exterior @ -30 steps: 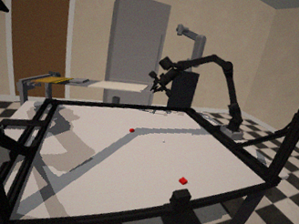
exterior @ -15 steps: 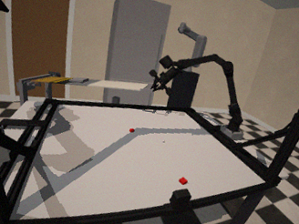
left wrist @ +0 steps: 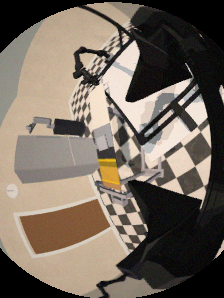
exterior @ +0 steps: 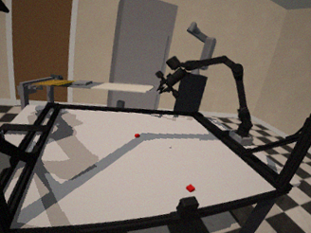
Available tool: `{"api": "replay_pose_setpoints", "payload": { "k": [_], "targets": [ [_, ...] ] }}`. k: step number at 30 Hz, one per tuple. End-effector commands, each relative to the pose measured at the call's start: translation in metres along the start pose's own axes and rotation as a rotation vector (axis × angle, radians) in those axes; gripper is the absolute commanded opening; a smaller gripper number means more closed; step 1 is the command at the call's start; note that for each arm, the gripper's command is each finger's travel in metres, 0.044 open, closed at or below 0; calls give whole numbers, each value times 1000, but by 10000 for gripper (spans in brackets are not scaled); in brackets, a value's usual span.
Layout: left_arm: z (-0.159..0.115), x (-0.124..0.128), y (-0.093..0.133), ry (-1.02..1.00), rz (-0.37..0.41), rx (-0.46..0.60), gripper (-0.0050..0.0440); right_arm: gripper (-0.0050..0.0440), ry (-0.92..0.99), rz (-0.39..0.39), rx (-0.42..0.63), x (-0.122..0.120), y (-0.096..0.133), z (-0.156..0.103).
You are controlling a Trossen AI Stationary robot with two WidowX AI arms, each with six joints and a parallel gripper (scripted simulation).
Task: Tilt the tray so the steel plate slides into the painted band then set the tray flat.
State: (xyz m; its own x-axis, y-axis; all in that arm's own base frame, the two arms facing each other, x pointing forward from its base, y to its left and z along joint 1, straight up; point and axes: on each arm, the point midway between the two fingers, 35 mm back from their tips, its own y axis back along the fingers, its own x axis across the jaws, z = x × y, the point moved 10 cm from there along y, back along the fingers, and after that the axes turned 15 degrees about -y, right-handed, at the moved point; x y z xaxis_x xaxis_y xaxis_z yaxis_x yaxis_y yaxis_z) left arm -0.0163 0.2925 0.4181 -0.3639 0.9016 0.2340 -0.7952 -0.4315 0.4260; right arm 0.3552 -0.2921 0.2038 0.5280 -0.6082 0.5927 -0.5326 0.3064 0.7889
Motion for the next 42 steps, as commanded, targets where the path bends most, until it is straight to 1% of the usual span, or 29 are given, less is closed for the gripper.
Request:
{"api": "replay_pose_setpoints", "payload": {
  "k": [1,10,25,42],
  "targets": [
    [0,0,0,-1,-2,-3,440,0,0,67,13,16,21,-4],
    [0,0,0,-1,-2,-3,440,0,0,76,16,20,26,-5],
    [0,0,0,-1,-2,-3,440,0,0,85,18,19,25,-5],
    [0,0,0,-1,-2,-3,440,0,0,95,21,26,33,-7]
  ]
}}
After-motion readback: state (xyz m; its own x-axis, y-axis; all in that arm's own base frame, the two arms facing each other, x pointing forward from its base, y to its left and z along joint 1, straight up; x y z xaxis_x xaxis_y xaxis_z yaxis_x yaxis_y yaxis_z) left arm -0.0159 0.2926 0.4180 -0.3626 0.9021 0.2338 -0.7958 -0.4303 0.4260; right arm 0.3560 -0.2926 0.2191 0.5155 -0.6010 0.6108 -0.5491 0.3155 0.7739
